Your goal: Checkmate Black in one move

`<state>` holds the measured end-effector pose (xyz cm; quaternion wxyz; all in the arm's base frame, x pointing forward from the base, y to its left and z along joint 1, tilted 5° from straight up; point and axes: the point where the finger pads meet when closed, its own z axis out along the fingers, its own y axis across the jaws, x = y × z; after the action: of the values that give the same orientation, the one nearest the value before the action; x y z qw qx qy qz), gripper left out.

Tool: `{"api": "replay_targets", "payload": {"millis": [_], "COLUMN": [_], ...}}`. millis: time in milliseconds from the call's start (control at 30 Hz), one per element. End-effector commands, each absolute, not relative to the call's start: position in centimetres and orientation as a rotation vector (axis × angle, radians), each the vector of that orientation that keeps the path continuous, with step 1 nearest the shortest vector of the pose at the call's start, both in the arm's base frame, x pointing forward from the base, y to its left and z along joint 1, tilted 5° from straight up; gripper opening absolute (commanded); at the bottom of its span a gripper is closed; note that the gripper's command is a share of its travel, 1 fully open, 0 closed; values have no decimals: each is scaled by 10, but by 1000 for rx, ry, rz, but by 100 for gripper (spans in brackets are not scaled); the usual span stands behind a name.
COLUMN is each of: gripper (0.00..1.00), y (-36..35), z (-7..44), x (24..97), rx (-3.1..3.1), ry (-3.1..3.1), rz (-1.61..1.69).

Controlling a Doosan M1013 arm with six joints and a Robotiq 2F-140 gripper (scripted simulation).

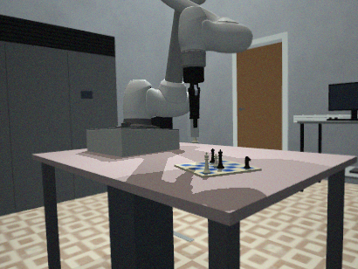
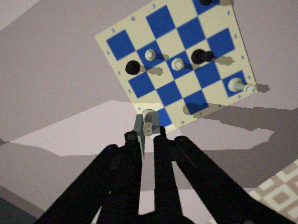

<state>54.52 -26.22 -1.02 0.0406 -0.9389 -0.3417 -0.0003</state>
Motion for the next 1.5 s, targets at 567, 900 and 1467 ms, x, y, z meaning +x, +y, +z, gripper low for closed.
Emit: {"api": "replay_targets", "payload": {"millis": [567,900,1467], "gripper": [0,0,0], "y": [-270,-344,-343], "z": [11,2,-2], "x": [556,679,679], "rx": [-2862,-2658,-2658], "ry": [-1084,-1518,-1518], "rz": [-2,-22,-22]}}
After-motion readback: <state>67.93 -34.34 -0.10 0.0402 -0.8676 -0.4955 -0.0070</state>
